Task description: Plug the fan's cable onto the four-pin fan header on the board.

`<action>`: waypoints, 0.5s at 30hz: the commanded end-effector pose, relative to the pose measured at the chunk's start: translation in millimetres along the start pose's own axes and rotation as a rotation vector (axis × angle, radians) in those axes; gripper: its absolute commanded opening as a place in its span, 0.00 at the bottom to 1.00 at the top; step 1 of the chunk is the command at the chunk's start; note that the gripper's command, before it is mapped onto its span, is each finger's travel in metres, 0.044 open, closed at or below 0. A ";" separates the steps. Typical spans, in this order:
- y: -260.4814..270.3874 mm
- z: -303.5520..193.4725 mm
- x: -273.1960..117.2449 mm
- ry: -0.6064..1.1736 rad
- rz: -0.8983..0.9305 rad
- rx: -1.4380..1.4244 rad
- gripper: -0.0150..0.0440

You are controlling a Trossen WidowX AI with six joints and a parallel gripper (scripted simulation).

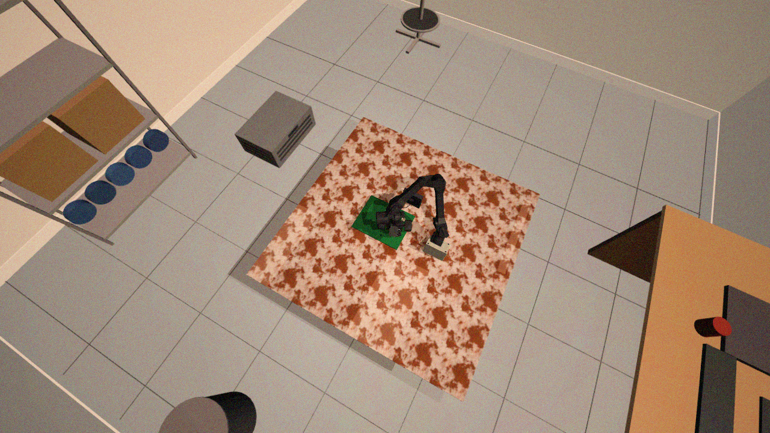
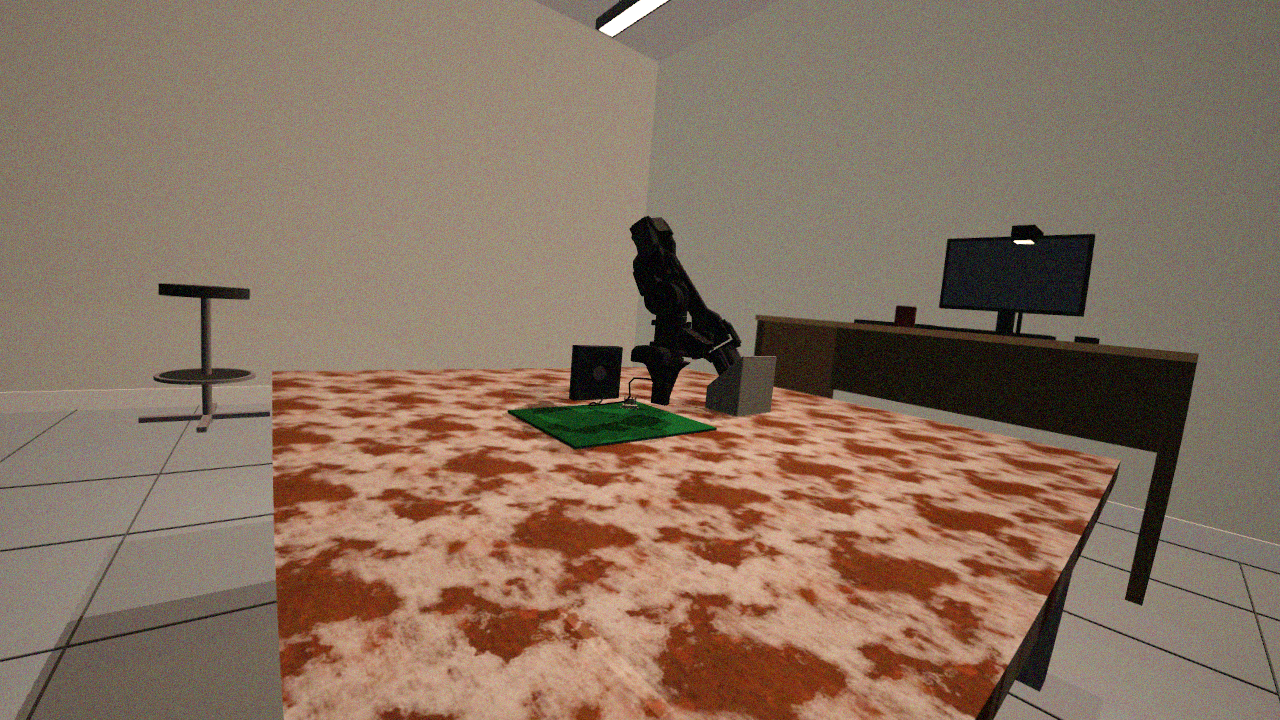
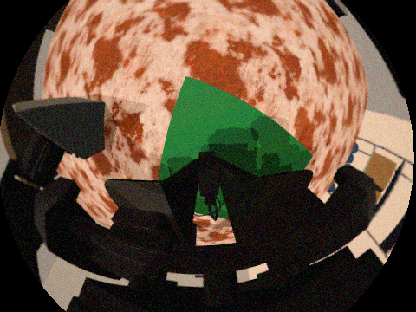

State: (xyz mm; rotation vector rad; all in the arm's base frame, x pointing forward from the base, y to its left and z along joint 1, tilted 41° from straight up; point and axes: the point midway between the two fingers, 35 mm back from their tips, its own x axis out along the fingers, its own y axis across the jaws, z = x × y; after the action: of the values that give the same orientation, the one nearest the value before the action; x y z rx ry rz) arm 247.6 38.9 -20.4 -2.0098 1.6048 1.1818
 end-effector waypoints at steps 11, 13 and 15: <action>13.1 -43.3 -19.3 -0.008 -0.017 -0.211 0.25; 19.4 -55.9 -19.0 -0.007 -0.017 -0.279 0.25; 26.4 -68.1 -18.5 -0.005 -0.016 -0.347 0.25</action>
State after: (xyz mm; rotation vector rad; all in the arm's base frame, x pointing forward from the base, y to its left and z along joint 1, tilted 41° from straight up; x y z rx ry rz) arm 253.9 14.0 27.3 -2.1460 1.4952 1.4307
